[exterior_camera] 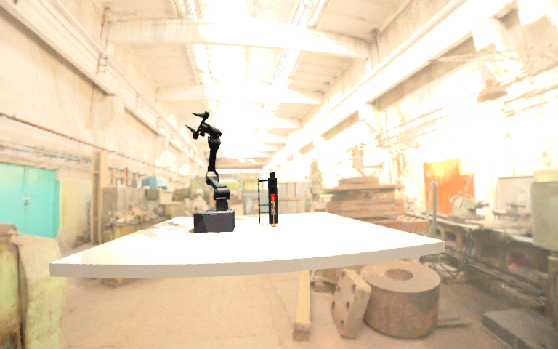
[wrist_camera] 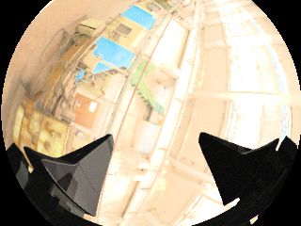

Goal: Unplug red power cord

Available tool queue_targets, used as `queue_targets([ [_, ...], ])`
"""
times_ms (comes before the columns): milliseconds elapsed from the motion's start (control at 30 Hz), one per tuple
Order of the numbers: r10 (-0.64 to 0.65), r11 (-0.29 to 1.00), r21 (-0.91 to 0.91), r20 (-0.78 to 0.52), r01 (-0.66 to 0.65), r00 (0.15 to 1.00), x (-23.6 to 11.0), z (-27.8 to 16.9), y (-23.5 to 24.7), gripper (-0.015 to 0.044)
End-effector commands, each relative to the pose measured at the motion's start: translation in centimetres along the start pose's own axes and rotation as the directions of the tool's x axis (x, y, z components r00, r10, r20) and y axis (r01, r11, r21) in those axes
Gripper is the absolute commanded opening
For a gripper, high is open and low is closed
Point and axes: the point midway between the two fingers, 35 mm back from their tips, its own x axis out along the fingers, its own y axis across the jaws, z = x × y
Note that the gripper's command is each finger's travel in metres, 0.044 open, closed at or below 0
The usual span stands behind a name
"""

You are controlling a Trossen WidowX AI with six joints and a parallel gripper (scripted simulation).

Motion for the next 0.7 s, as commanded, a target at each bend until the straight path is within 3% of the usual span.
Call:
queue_targets([
  [0, -0.003, 1.000, -0.005, 0.002, 0.003, 1.000, 0.0, 0.1, -0.1, 0.0374],
  [133, -0.069, 0.990, -0.122, 0.057, 0.076, 0.996, 0.8, 2.6, -2.4, 0.0269],
  [267, -0.194, 0.914, -0.323, 0.181, 0.244, 0.964, 1.3, 7.9, -6.7, 0.0164],
  [533, -0.373, 0.605, -0.566, 0.419, 0.559, 0.828, -0.7, 17.0, -12.7, 0.0160],
  [667, -0.411, 0.481, -0.599, 0.491, 0.640, 0.768, -1.9, 19.8, -14.1, 0.0160],
])
